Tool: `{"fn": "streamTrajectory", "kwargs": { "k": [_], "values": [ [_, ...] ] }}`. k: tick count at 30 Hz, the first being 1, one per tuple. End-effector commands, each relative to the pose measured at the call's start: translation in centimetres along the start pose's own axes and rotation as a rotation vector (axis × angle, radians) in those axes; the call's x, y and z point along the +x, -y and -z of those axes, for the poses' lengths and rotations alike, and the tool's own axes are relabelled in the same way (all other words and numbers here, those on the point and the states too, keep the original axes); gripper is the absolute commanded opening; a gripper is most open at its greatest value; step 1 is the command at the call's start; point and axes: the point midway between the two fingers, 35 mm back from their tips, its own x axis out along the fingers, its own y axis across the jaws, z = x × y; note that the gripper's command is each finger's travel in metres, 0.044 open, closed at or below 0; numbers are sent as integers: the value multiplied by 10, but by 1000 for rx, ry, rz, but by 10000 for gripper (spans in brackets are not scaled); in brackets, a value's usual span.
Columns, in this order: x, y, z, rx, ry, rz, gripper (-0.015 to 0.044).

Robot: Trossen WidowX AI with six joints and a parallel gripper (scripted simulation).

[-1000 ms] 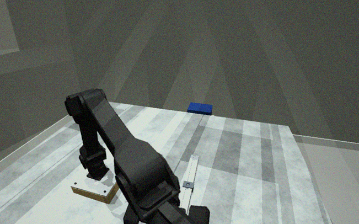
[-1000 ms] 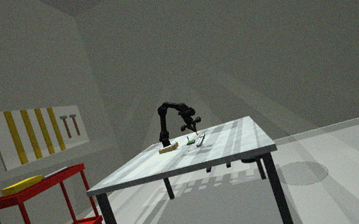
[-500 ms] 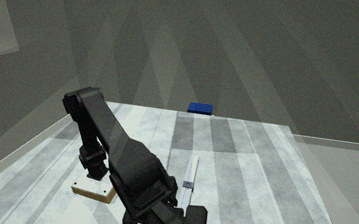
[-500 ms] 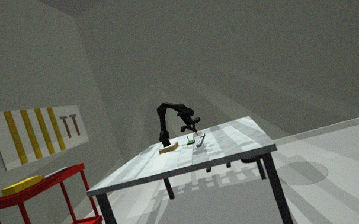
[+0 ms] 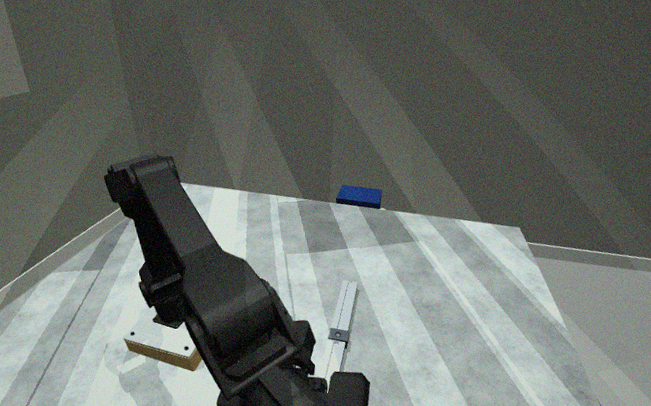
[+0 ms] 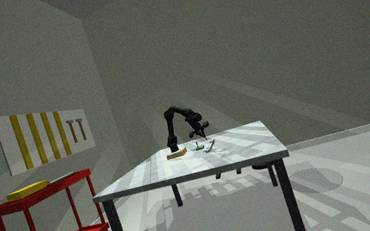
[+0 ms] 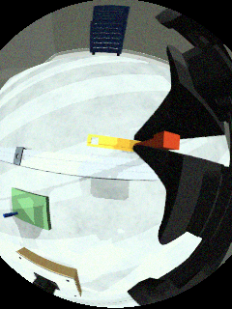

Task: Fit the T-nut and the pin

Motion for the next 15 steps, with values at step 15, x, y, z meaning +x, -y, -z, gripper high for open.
{"fn": "streamTrajectory", "kwargs": {
  "k": [15],
  "values": [
    [-1, -3, -1, -22, 4, 64, -150]
  ]
}}
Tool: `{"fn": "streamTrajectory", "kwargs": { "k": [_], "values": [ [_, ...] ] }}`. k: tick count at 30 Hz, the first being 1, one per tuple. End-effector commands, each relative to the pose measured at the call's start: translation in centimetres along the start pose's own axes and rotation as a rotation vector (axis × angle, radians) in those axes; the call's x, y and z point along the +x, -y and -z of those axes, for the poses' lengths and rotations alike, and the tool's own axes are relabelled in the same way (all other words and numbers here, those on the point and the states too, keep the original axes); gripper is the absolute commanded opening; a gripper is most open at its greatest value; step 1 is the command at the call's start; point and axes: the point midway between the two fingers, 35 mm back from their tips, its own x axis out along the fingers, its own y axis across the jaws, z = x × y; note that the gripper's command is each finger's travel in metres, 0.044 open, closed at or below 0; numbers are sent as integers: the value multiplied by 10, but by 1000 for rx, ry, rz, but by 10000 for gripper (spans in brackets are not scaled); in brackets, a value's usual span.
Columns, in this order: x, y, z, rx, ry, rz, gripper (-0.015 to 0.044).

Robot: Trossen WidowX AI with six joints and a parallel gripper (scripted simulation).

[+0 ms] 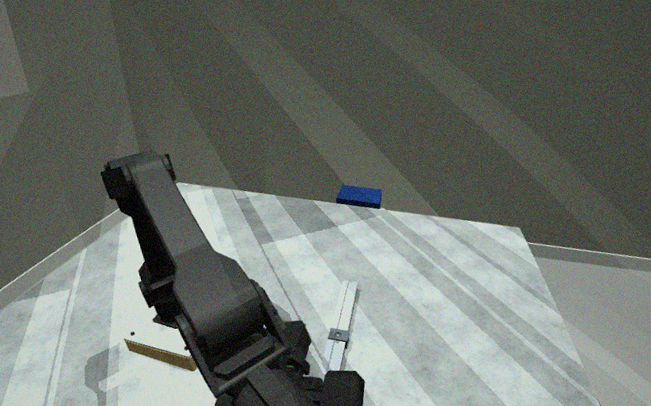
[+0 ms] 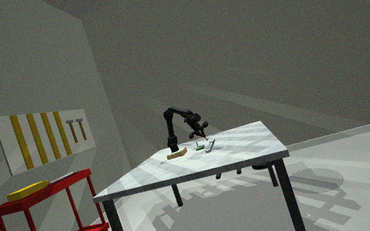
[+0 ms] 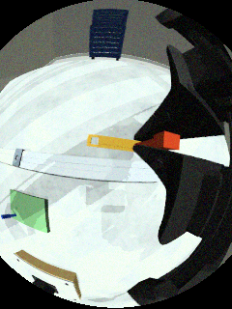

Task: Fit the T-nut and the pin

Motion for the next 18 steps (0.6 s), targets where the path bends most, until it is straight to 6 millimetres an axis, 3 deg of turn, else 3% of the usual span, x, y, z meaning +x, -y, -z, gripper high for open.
{"fn": "streamTrajectory", "kwargs": {
  "k": [1, 18],
  "values": [
    [-2, -1, -2, -11, 2, 20, -150],
    [-2, -4, -2, -26, 3, 73, -150]
  ]
}}
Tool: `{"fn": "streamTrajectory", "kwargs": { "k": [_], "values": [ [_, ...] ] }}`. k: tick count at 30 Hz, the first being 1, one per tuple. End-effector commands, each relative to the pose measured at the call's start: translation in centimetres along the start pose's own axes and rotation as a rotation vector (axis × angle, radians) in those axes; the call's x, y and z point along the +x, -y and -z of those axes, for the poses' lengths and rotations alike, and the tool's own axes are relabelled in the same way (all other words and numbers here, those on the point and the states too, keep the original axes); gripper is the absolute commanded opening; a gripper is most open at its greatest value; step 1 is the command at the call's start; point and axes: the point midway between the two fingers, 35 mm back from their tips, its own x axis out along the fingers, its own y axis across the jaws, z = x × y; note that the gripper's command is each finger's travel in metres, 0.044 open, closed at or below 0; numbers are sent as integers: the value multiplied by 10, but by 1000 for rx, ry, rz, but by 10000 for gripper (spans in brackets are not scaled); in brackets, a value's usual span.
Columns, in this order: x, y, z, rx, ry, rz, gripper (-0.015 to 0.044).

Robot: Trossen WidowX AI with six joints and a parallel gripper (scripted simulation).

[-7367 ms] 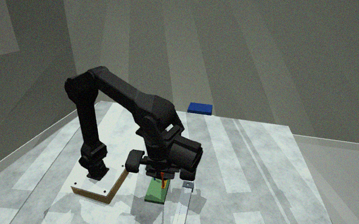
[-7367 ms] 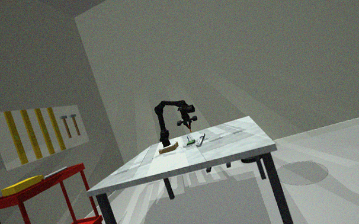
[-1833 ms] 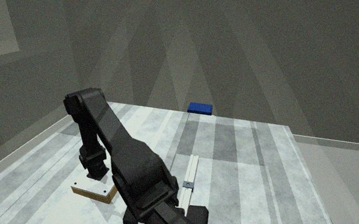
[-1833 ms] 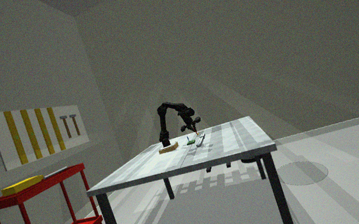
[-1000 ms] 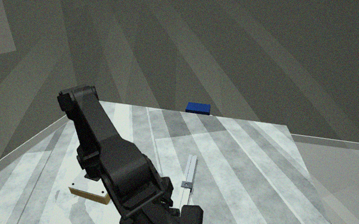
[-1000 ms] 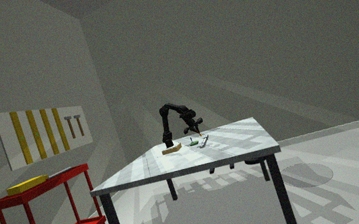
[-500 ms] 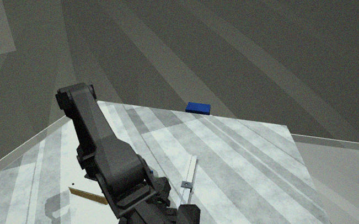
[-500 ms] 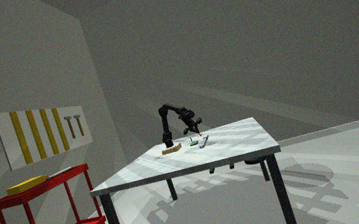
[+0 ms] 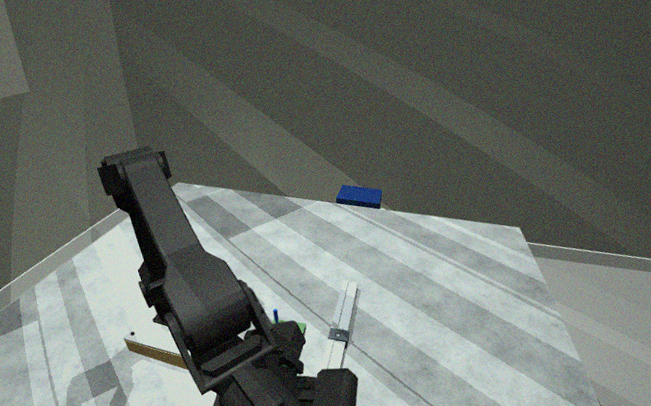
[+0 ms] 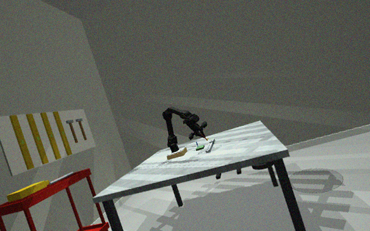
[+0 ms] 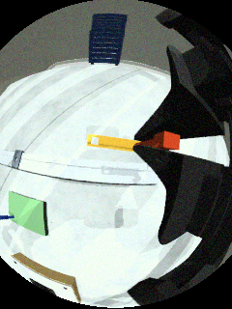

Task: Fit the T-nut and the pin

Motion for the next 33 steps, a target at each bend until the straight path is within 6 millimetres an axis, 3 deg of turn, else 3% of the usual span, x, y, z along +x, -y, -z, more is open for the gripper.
{"fn": "streamTrajectory", "kwargs": {
  "k": [1, 33],
  "values": [
    [-2, -1, -2, -11, 2, 20, -150],
    [-3, -8, -3, -45, -1, 118, -150]
  ]
}}
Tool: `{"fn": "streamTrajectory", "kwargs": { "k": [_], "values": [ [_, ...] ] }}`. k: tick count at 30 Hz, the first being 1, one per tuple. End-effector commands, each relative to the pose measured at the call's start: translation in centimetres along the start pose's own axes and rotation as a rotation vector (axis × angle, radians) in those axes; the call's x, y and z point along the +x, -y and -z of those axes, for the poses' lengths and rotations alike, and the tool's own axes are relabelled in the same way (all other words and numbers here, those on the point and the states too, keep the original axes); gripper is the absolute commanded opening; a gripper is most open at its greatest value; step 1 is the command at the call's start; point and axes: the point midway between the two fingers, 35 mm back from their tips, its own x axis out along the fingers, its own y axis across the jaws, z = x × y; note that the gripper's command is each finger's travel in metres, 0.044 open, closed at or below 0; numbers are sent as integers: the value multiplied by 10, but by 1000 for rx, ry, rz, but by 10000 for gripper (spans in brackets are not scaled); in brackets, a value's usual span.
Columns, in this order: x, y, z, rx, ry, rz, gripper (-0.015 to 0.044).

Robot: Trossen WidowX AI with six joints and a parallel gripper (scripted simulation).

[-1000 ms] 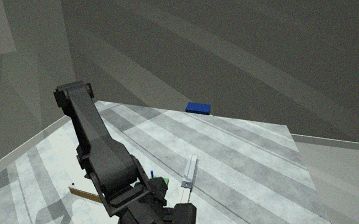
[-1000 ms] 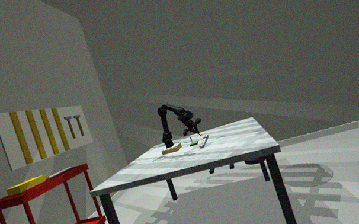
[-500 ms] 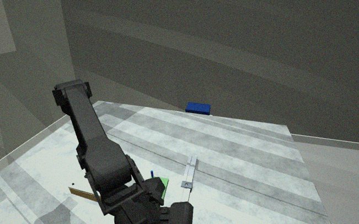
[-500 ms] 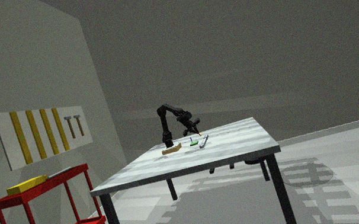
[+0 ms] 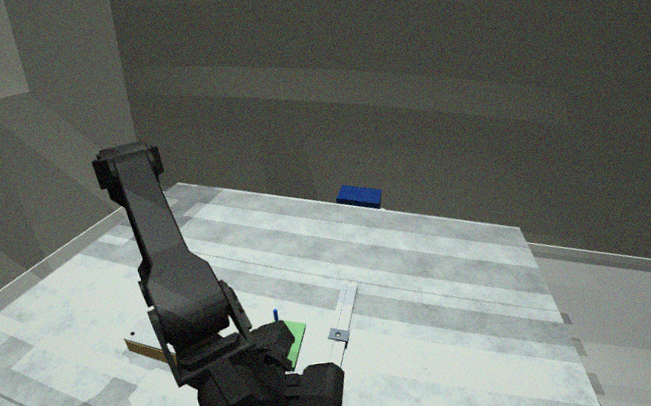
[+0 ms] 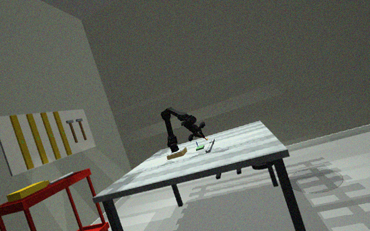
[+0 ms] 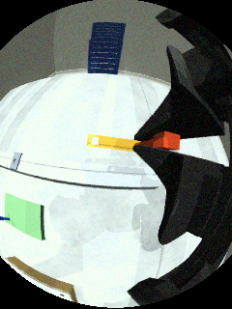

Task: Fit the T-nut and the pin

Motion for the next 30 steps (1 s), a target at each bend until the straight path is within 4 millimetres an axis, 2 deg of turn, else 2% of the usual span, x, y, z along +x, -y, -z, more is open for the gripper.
{"fn": "streamTrajectory", "kwargs": {
  "k": [1, 30],
  "values": [
    [-2, -1, -2, -12, 1, 20, -150],
    [-4, -9, -5, -47, -5, 107, -150]
  ]
}}
